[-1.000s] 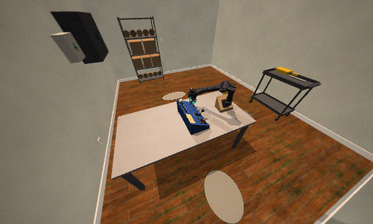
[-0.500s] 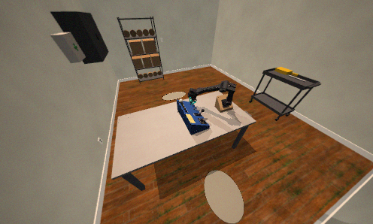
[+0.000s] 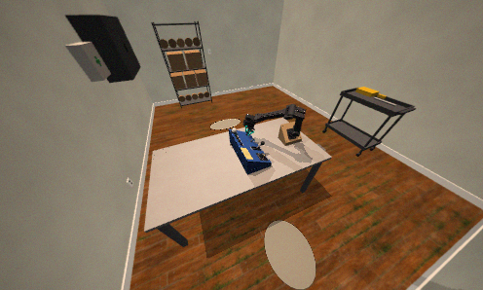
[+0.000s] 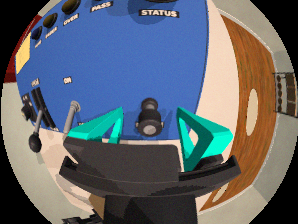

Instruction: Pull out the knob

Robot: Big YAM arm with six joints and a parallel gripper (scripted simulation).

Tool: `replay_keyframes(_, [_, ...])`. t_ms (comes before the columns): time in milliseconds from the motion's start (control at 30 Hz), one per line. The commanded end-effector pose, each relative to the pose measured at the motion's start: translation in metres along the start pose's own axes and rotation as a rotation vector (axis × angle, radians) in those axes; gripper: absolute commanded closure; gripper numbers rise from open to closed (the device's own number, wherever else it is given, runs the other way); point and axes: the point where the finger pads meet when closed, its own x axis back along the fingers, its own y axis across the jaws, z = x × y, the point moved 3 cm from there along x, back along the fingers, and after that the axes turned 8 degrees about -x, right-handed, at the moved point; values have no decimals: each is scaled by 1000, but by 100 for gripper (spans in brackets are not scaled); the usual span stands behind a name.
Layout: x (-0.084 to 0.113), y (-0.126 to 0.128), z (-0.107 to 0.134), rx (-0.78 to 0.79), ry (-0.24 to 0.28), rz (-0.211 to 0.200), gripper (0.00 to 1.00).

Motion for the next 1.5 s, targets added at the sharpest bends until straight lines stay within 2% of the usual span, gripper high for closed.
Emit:
replay_keyframes(0, [-3,0,-7,19,-11,5,30])
replay_keyframes(33, [-3,0,-7,19,-11,5,100])
replay_keyframes(1467, [-2,0,-7,18,-14,6,100])
